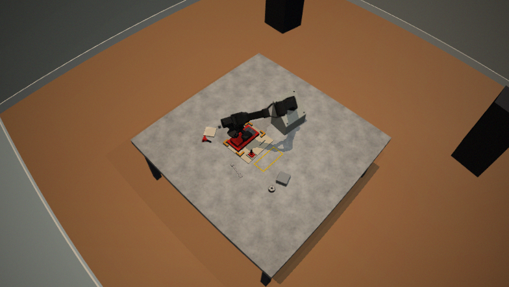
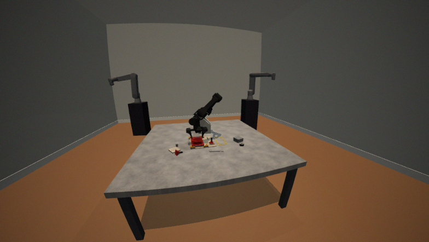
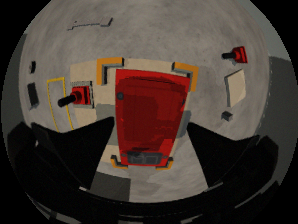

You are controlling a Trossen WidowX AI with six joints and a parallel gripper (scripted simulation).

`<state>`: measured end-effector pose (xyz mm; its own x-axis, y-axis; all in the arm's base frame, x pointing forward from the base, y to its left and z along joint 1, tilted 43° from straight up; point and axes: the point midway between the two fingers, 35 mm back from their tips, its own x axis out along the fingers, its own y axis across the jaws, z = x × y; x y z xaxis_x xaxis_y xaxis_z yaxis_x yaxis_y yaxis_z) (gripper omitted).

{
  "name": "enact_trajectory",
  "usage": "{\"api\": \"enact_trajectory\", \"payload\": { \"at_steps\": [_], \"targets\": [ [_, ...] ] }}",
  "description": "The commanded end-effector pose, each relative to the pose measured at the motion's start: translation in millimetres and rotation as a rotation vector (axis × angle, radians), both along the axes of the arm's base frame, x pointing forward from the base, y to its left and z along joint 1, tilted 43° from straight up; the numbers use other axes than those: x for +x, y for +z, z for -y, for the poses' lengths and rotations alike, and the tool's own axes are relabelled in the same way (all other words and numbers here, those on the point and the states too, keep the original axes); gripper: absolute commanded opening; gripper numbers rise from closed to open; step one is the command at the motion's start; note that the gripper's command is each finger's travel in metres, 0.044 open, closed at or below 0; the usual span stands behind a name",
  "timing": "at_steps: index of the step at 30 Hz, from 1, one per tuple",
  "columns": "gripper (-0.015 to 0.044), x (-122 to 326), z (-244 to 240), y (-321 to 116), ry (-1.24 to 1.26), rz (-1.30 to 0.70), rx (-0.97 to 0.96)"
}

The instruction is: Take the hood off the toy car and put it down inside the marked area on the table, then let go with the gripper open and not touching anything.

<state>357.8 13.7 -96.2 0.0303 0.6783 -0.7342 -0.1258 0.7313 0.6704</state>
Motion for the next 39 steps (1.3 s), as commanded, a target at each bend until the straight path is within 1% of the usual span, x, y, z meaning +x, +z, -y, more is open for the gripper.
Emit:
{"api": "enact_trajectory", "payload": {
  "at_steps": [1, 39],
  "targets": [
    [0.044, -1.1, -2.3, -2.3, -0.005, -0.004, 0.005],
    [0.044, -0.9, -15.6, -16.0, -0.005, -0.004, 0.006]
  ]
}}
